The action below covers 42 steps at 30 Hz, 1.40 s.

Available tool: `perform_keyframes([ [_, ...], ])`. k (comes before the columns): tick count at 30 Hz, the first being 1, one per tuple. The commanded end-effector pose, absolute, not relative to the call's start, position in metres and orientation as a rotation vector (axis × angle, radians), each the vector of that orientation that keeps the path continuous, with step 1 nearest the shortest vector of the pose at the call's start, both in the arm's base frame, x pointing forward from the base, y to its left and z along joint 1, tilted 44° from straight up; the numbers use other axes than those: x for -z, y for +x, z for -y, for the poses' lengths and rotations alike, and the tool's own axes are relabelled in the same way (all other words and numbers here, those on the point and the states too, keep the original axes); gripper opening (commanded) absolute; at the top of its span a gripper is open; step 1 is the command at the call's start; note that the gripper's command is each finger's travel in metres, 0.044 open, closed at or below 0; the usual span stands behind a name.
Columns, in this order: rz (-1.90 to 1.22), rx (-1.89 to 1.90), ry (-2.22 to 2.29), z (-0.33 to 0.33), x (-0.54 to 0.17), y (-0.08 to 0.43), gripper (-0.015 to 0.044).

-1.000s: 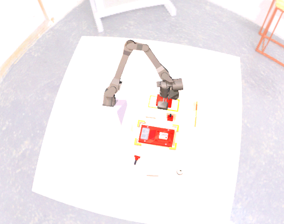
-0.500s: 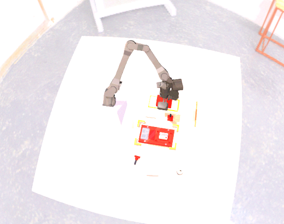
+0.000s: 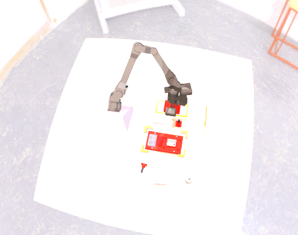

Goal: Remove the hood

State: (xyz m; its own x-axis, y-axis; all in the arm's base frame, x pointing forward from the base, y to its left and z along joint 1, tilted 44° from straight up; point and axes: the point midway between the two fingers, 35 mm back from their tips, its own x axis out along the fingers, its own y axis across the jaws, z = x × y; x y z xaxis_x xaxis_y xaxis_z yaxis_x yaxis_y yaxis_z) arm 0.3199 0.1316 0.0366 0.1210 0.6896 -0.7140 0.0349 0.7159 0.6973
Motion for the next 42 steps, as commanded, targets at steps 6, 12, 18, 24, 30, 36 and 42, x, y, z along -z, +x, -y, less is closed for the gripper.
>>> perform_keyframes([
  [6, -1.385, -0.532, 0.655, -0.133, -0.035, 0.320, 0.0026],
  [12, -1.385, -0.532, 0.655, -0.133, -0.035, 0.320, 0.0184],
  [18, -1.385, -0.532, 0.655, -0.133, -0.035, 0.320, 0.0341],
  [24, -1.386, -0.530, 0.653, -0.125, -0.042, 0.320, 0.0440],
  [30, -1.390, -0.530, 0.651, -0.088, -0.080, 0.314, 0.0440],
  [36, -1.390, -0.530, 0.652, -0.083, -0.086, 0.312, 0.0440],
  [42, -1.390, -0.530, 0.652, -0.083, -0.086, 0.312, 0.0440],
])
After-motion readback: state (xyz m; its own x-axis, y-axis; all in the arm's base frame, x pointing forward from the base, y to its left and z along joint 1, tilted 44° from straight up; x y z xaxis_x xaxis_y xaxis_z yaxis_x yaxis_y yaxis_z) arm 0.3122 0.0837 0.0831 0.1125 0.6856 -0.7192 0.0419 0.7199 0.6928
